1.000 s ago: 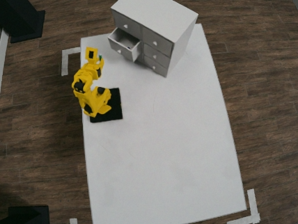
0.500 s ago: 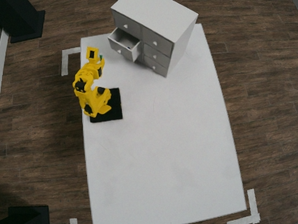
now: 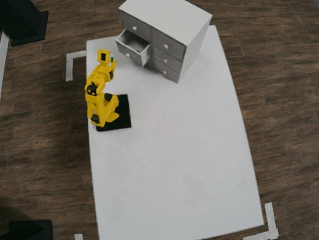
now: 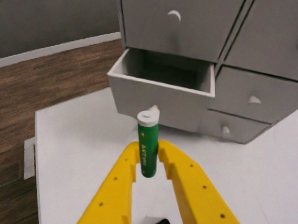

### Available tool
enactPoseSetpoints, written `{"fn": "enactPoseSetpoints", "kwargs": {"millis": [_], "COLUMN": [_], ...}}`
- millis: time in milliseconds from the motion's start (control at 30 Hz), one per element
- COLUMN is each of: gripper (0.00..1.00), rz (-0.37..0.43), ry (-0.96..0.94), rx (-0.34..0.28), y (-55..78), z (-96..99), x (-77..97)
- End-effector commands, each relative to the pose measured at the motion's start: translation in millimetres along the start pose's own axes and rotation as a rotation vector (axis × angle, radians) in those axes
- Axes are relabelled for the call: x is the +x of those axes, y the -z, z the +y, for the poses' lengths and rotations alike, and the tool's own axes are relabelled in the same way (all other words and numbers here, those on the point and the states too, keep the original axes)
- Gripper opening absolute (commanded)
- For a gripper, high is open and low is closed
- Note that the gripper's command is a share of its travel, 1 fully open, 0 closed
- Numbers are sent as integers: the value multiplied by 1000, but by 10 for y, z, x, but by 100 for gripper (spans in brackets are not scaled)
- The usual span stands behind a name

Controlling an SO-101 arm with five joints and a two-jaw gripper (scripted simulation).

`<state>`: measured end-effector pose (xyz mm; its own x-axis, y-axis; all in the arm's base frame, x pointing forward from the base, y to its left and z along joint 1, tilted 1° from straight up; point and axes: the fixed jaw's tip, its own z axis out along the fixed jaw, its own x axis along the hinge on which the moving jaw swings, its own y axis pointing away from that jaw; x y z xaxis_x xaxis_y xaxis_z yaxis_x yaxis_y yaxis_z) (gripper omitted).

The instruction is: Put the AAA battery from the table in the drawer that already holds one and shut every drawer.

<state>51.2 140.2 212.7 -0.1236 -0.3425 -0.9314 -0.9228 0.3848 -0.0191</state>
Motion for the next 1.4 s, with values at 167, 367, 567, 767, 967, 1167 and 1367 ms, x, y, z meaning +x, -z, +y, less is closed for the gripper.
{"fn": "enactPoseSetpoints", "kwargs": {"millis": [167, 367, 567, 767, 967, 1167, 1367], "gripper": [0, 0, 0, 0, 0, 0, 0], "rz": [-18, -18, -18, -18, -18, -18, -18], "ry": [-5, -5, -5, -5, -5, -5, -5], "rx": [-9, -9, -9, -9, -9, -9, -9], "y": [4, 4, -81, -256, -346, -458, -635], "z": [14, 14, 14, 14, 14, 14, 15], "x": [-8, -8, -50, -117, -142, -196, -260]}}
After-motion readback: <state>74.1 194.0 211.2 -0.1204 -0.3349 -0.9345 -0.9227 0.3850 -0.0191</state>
